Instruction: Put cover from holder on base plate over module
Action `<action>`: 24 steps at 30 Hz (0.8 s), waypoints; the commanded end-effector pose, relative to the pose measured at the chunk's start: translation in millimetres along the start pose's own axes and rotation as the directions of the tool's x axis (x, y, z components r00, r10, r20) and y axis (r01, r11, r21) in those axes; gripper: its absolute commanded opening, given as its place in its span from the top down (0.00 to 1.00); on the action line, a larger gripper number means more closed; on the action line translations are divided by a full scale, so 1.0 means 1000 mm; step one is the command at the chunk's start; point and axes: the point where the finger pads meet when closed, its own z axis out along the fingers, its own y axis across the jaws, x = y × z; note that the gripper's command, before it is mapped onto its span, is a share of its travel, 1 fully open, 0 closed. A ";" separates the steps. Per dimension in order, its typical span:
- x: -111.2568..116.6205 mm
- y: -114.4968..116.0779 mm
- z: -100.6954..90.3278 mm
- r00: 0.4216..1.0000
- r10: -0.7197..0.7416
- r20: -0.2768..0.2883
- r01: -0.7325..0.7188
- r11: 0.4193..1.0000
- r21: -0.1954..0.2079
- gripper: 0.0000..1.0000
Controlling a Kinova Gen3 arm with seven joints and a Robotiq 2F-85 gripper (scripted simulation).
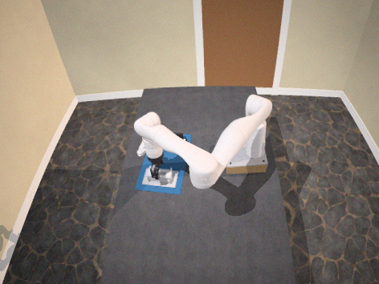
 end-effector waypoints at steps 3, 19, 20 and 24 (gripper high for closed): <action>0.001 -0.005 -0.031 1.000 -0.006 -0.004 0.006 1.000 0.015 0.00; 0.000 -0.005 -0.087 1.000 -0.006 -0.004 0.006 1.000 0.015 0.00; 0.000 -0.005 -0.087 1.000 -0.006 -0.004 0.006 1.000 0.015 0.00; 0.000 -0.005 -0.087 1.000 -0.006 -0.004 0.006 1.000 0.015 0.00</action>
